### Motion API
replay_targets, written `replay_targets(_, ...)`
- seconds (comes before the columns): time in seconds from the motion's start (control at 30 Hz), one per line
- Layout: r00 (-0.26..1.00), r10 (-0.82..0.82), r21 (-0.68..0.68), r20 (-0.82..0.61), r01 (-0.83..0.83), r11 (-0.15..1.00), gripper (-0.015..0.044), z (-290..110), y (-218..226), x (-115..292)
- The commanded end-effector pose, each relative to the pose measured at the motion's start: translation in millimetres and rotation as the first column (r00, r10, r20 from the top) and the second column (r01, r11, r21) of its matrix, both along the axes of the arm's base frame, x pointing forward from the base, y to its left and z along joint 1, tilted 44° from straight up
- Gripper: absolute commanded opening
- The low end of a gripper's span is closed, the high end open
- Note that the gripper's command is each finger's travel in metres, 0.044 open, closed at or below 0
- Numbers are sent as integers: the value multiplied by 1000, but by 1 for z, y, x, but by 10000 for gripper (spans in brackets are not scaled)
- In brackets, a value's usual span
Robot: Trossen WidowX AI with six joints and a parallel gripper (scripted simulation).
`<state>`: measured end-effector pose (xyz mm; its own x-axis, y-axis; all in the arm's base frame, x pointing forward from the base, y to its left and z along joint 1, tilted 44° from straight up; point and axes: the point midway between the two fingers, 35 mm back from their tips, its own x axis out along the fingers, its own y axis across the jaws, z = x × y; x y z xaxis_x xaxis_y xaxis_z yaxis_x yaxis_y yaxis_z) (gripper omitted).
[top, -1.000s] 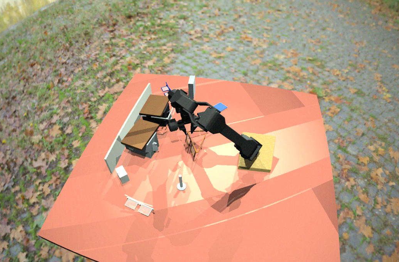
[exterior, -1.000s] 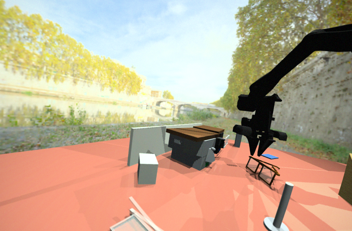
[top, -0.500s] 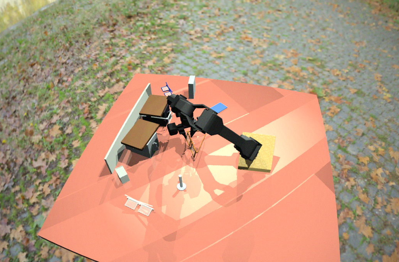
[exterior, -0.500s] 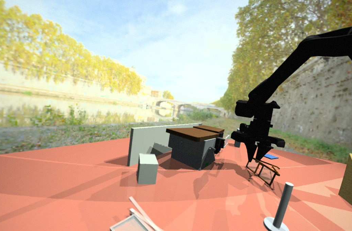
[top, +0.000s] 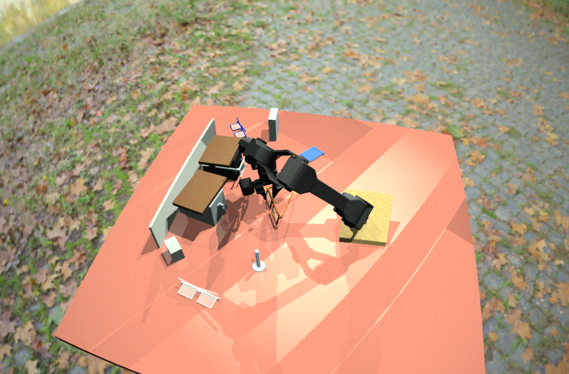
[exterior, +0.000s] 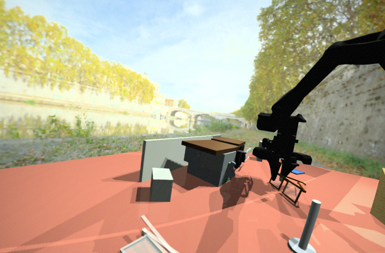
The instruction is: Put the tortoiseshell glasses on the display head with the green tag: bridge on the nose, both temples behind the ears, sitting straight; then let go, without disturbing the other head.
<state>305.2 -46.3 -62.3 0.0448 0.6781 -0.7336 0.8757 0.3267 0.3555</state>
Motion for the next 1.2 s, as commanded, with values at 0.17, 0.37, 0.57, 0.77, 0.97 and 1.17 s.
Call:
replay_targets(0.17,1000,-4,1,-3,4,1000,87,-1,-1,-2)
replay_targets(0.37,1000,-4,1,-3,4,1000,47,-1,-1,-2)
replay_targets(0.57,1000,-4,1,-3,4,1000,7,-1,-1,-2)
replay_targets(0.77,1000,-4,1,-3,4,1000,0,0,-1,-2)
replay_targets(0.97,1000,-5,-2,-4,5,1000,0,18,-21,0)
replay_targets(1.17,1000,-5,-2,-5,5,1000,0,45,-49,-2)
